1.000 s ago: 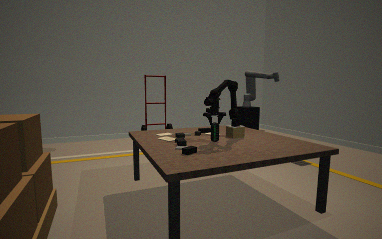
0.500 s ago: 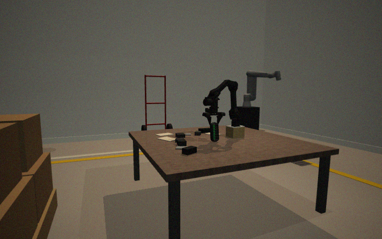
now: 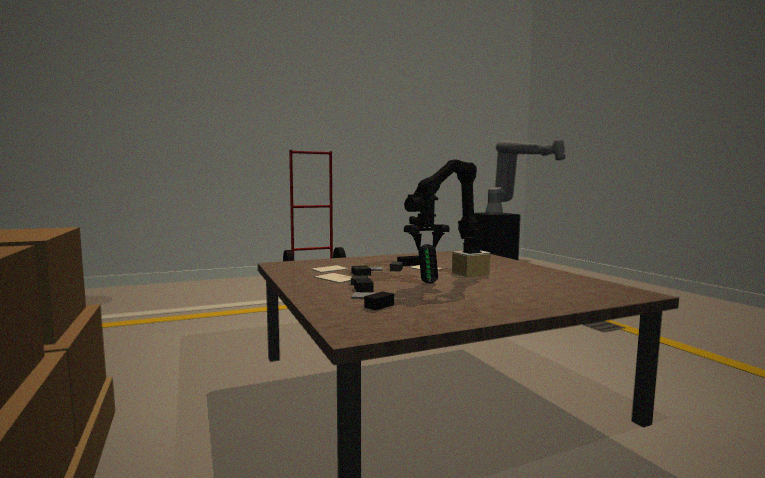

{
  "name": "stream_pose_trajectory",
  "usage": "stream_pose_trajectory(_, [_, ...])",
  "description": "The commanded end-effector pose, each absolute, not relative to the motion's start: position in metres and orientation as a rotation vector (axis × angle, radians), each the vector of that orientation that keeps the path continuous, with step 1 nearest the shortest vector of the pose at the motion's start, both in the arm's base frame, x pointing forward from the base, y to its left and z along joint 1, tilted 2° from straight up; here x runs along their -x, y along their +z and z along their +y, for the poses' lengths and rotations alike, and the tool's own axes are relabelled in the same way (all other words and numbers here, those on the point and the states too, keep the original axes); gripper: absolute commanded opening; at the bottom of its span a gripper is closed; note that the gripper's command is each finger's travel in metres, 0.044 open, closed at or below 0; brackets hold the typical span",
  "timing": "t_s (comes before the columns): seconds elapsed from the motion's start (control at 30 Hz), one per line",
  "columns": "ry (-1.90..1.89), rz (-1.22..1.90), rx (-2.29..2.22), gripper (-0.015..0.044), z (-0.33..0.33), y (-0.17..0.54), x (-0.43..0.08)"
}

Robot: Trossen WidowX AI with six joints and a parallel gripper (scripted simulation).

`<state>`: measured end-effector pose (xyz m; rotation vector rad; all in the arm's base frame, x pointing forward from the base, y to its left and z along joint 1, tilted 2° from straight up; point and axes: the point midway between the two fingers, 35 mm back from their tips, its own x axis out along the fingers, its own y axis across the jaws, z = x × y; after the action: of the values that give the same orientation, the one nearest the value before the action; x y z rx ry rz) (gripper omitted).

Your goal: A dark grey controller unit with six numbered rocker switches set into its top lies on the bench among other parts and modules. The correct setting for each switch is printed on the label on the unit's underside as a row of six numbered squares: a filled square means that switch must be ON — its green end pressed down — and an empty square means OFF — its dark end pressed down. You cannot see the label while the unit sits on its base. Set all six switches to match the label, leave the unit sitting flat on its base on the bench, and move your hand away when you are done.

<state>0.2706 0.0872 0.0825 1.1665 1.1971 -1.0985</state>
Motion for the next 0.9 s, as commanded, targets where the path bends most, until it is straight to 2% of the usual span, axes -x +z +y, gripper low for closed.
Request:
stream_pose_trajectory(0.0, [-1.109,1.199,-1.151,0.0338,0.082,0.077,-0.269])
stream_pose_trajectory(0.87, [-1.109,1.197,-1.15,0.0338,0.061,0.073,-0.271])
